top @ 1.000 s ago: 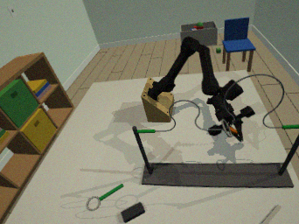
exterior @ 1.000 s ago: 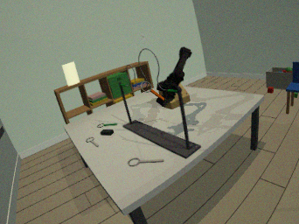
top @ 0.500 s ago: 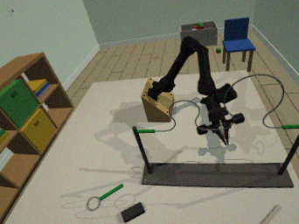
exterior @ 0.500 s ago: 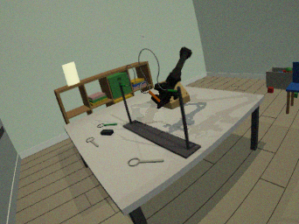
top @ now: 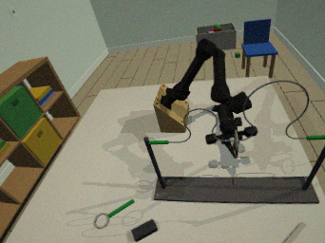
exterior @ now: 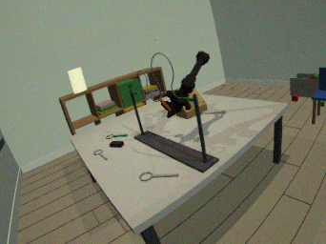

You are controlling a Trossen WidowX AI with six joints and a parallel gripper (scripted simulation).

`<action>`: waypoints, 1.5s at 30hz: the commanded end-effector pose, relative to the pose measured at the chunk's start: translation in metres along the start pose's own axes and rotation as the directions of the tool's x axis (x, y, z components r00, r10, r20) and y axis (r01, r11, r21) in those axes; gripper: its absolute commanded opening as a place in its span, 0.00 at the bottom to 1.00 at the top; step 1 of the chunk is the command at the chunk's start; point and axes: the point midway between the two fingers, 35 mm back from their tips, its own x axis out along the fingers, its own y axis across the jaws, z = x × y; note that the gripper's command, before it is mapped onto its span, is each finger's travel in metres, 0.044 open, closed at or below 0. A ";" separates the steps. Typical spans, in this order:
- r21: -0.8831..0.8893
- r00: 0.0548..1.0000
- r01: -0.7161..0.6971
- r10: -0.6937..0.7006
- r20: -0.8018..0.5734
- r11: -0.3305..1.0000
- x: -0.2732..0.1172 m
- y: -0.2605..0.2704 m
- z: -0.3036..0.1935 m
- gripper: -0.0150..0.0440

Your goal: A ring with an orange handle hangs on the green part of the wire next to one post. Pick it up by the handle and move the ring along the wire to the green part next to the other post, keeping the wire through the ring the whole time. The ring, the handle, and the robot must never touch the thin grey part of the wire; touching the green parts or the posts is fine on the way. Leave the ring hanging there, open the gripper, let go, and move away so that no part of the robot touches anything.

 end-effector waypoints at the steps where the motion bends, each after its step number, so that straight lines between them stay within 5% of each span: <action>1: -0.027 1.000 0.016 -0.016 -0.006 1.000 -0.001 -0.009 -0.001 0.00; 23: -0.117 0.998 0.067 -0.069 -0.013 0.991 -0.006 -0.043 0.000 0.00; 45: -0.431 0.966 0.233 -0.258 0.000 0.872 -0.023 -0.103 0.017 0.00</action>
